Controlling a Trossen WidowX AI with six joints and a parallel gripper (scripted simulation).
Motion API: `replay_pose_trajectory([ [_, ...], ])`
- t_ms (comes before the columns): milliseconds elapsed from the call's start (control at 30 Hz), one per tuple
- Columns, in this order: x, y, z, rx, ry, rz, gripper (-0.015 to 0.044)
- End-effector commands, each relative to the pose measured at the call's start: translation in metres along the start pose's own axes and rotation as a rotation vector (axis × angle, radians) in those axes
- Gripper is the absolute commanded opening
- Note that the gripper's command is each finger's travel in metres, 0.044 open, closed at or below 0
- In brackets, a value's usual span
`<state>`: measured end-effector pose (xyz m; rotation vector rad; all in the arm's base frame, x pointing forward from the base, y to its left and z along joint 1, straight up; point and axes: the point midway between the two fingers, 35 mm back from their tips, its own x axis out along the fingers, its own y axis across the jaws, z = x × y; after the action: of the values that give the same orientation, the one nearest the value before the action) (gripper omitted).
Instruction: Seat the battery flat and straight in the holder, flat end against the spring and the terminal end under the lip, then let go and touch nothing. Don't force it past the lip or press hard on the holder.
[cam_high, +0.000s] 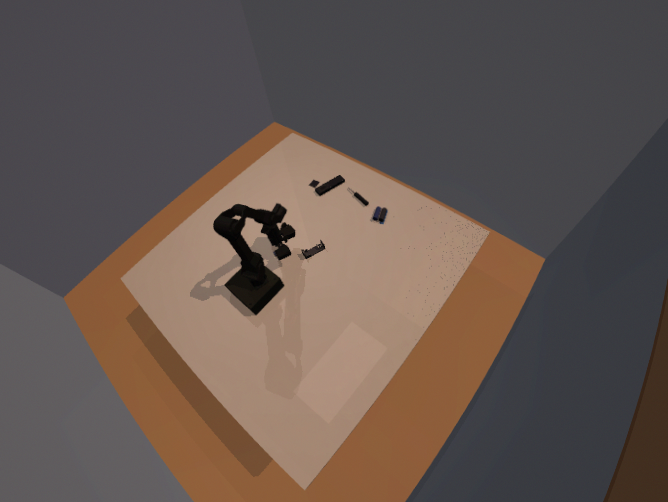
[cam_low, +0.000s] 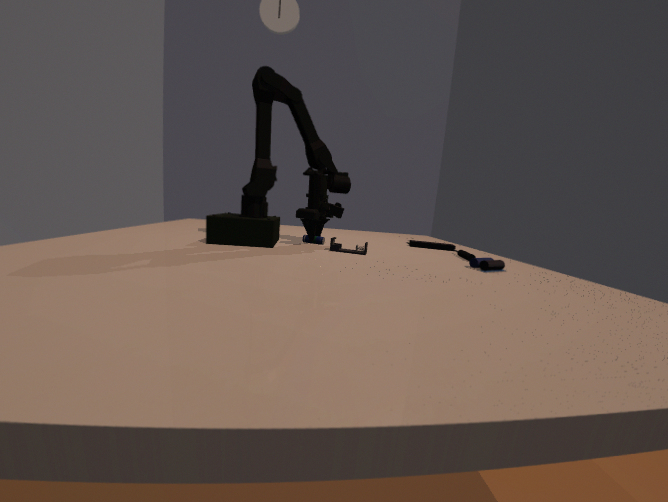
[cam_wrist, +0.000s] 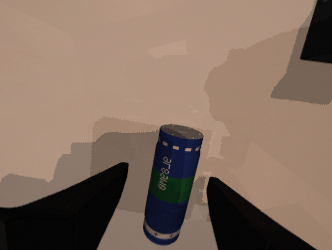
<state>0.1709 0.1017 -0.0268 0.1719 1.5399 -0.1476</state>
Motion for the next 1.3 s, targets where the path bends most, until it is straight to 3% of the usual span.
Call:
replay_pose_trajectory([
  [0, 0.007, -0.002, -0.003, 0.005, 0.01, -0.006, 0.0247],
  [33, 0.007, -0.002, -0.003, 0.005, 0.01, -0.006, 0.0247],
  [200, 0.007, -0.002, -0.003, 0.005, 0.01, -0.006, 0.0115],
  [333, 0.007, -0.002, -0.003, 0.005, 0.01, -0.006, 0.0089],
  [533, 0.006, -0.002, -0.003, 0.005, 0.01, -0.006, 0.0085],
  [767, -0.039, -0.001, -0.002, 0.005, 0.01, -0.006, 0.0085],
  [933, -0.044, -0.002, -0.001, 0.005, 0.01, -0.006, 0.0085],
  [1267, -0.058, -0.019, 0.059, -0.017, 0.002, -0.007, 0.0085],
])
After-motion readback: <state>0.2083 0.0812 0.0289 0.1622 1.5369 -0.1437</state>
